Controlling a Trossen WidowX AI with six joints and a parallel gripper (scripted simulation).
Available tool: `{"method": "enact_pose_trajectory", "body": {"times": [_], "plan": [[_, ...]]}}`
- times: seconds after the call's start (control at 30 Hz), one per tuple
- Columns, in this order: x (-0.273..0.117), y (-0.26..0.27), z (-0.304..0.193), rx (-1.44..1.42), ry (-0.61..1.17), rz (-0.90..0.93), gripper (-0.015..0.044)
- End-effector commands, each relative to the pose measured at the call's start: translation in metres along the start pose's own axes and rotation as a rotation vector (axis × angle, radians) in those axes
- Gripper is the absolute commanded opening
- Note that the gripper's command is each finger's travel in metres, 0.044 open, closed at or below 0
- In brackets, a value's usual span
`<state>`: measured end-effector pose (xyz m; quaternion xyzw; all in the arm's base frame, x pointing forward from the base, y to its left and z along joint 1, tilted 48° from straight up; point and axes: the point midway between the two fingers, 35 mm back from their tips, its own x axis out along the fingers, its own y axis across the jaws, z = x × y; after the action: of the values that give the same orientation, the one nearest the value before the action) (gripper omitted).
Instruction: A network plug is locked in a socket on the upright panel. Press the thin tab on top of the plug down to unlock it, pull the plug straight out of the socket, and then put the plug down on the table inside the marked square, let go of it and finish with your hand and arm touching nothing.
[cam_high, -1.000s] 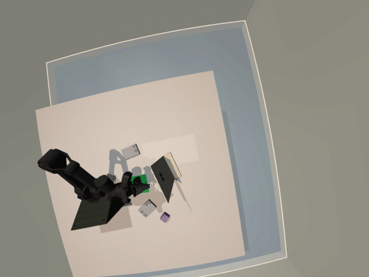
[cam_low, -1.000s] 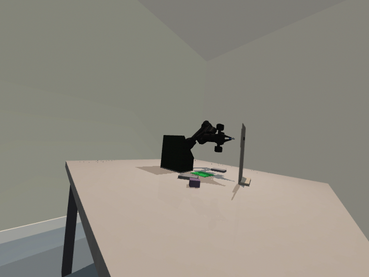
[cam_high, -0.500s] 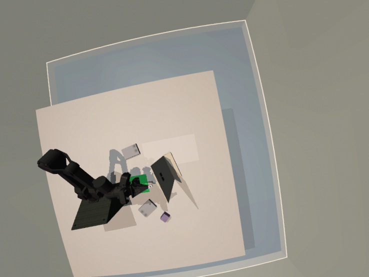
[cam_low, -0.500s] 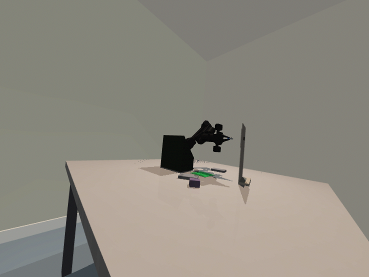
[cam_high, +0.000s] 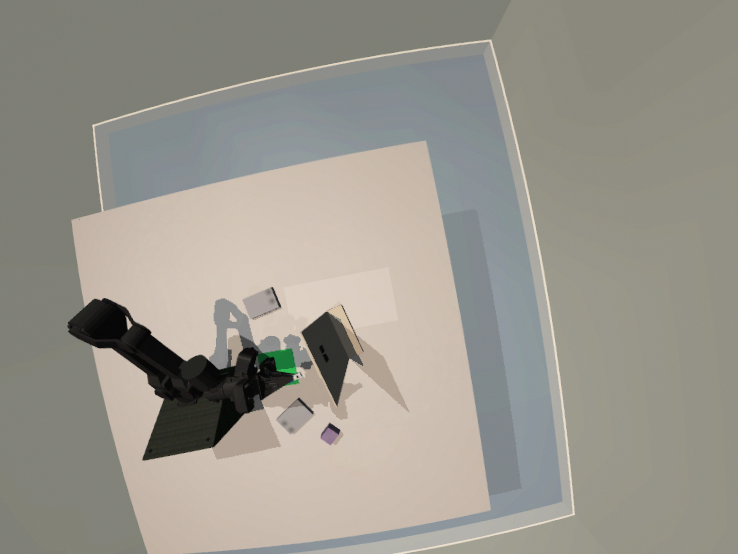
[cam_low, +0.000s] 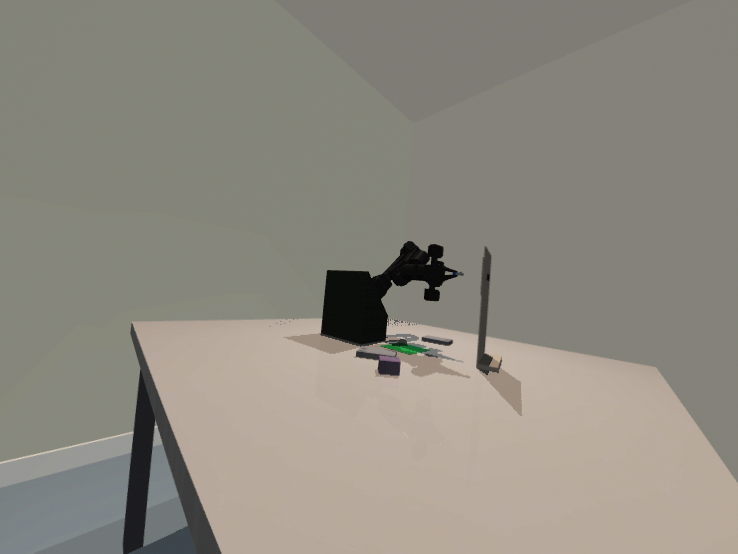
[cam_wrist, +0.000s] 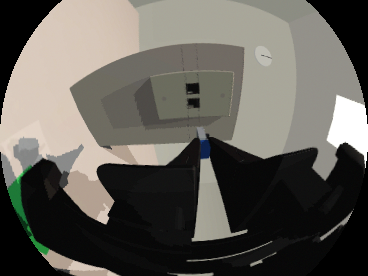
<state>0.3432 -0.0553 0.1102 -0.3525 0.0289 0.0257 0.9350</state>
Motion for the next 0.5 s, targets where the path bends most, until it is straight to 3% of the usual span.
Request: {"method": "enact_pose_trajectory", "body": {"times": [0.0, 0.47], "plan": [[-0.003, -0.013, 0.002, -0.009, -0.008, -0.010, 0.0000], [-0.017, -0.044, 0.003, -0.012, -0.008, -0.011, 0.0000]]}}
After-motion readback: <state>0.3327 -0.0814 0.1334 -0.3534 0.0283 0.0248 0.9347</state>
